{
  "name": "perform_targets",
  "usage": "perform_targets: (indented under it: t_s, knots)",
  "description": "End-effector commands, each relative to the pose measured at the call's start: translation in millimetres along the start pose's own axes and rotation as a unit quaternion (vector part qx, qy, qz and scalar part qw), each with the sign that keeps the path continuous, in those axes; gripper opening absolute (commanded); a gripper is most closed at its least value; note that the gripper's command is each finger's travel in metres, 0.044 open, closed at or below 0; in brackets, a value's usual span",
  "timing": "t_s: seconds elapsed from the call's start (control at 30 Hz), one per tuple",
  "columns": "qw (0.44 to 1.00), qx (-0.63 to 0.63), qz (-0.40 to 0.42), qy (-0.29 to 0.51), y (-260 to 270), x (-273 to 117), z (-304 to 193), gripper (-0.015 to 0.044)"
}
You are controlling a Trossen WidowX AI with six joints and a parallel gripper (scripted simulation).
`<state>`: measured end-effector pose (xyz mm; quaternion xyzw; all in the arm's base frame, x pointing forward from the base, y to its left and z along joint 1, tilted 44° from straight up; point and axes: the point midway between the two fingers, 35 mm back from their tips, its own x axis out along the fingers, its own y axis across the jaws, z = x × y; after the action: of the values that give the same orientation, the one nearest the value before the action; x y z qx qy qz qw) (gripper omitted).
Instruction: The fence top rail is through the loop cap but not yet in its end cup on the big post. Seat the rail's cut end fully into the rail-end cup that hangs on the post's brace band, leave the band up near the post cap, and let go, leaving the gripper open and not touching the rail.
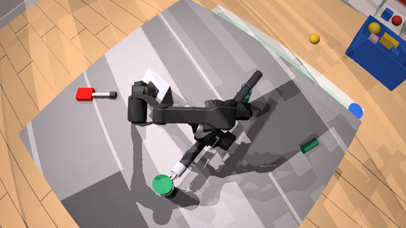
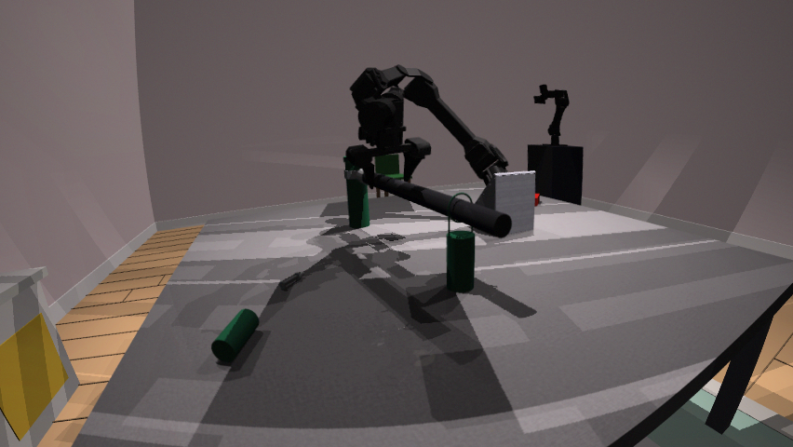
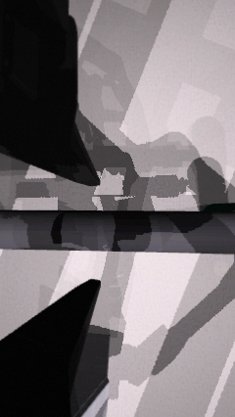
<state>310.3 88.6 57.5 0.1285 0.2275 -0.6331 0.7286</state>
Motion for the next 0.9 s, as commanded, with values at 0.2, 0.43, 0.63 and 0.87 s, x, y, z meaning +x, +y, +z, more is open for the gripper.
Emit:
perform_targets:
  t_s: [0.2, 0.43, 0.63, 0.87]
  knots:
    - [1.000, -0.007, 0.022, 0.011, -2.8, -22.4, -10.1, 0.0440]
    - [0.997, -0.010, 0.063, 0.039, -7.9, -57.7, -10.3, 0.0440]
    - [0.997, -0.010, 0.063, 0.039, -7.9, -57.7, -10.3, 0.0440]
    - [0.997, -0.010, 0.063, 0.039, -7.9, -57.7, -10.3, 0.0440]
